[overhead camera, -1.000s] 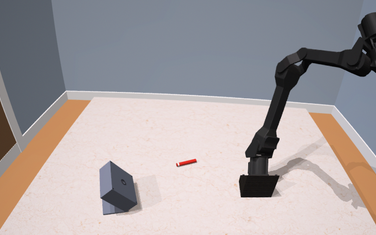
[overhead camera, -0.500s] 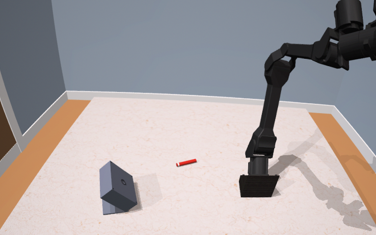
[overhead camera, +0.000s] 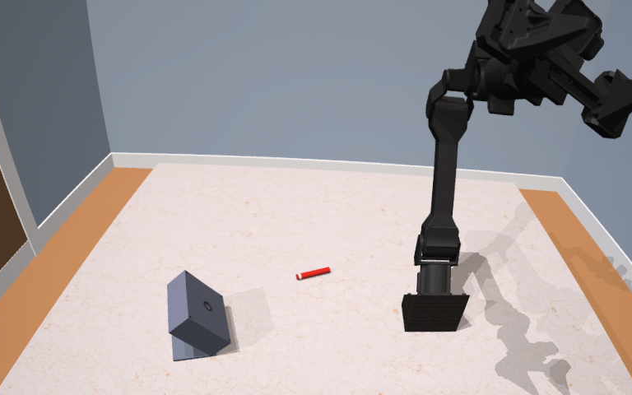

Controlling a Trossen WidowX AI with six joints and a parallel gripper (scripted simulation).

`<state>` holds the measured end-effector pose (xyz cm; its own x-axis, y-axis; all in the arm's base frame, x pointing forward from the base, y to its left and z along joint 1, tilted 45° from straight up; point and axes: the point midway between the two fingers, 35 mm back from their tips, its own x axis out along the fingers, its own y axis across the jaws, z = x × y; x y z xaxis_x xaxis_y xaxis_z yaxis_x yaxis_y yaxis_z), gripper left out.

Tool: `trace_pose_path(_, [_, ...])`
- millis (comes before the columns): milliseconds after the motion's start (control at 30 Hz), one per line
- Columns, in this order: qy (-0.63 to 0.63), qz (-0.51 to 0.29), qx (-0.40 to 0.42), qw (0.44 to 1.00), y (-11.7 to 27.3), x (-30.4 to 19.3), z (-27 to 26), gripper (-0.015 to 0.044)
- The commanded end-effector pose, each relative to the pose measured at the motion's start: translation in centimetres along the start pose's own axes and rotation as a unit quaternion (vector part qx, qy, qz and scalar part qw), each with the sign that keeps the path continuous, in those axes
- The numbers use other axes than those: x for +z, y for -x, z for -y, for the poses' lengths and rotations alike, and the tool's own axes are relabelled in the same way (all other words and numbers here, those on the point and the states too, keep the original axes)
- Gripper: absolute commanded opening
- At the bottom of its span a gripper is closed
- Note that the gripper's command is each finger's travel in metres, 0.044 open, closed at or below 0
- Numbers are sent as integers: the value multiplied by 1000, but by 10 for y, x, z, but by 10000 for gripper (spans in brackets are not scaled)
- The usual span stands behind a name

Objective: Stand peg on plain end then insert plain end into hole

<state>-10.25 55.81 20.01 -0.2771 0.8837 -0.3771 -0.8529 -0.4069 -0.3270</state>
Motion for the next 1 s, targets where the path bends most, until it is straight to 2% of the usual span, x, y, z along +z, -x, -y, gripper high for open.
trace_pose_path(0, [-25,-47,-36,998,11,-29,32,440])
trace_pose_path(433, [-111,-212,-154,959,75,-138,127,440])
trace_pose_path(733, [-143,-317,-191,918,136,-204,162,440])
trace_pose_path(967, [-194,-395,-242,865,194,-252,182,440])
